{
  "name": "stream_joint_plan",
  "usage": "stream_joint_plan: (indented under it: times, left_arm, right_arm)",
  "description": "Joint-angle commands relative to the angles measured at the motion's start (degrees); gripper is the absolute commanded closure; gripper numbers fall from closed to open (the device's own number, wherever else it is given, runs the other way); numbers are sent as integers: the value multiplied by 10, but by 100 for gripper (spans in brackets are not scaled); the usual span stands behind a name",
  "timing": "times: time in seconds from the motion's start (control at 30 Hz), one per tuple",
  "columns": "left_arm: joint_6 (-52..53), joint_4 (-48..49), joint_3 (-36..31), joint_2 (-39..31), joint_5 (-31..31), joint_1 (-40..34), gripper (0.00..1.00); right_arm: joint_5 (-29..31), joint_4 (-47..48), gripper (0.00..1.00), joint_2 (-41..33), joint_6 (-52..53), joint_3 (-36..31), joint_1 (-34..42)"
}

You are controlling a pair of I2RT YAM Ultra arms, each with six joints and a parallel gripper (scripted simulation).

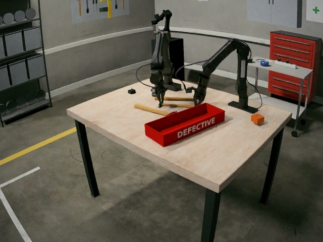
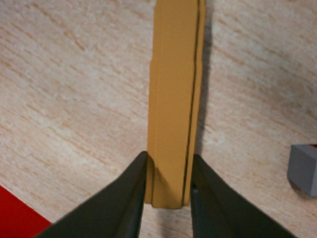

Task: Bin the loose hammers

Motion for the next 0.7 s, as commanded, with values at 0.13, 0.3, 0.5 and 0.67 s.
stream_joint_plan:
  times: [0.13, 0.3, 0.5, 0.67]
  left_arm:
    - [3, -106, -16, 20, -20, 6, 83]
    - [9, -89, -9, 12, -17, 4, 83]
    - [10, -30, 9, -1, -5, 2, 83]
    - [10, -11, 13, -6, -2, 2, 83]
  right_arm:
    - [46, -3, 92, -15, -19, -8, -29]
    - [34, -2, 92, -9, -13, 0, -20]
    - [4, 0, 92, -5, -7, 3, -3]
    - [1, 0, 92, -5, -6, 3, -2]
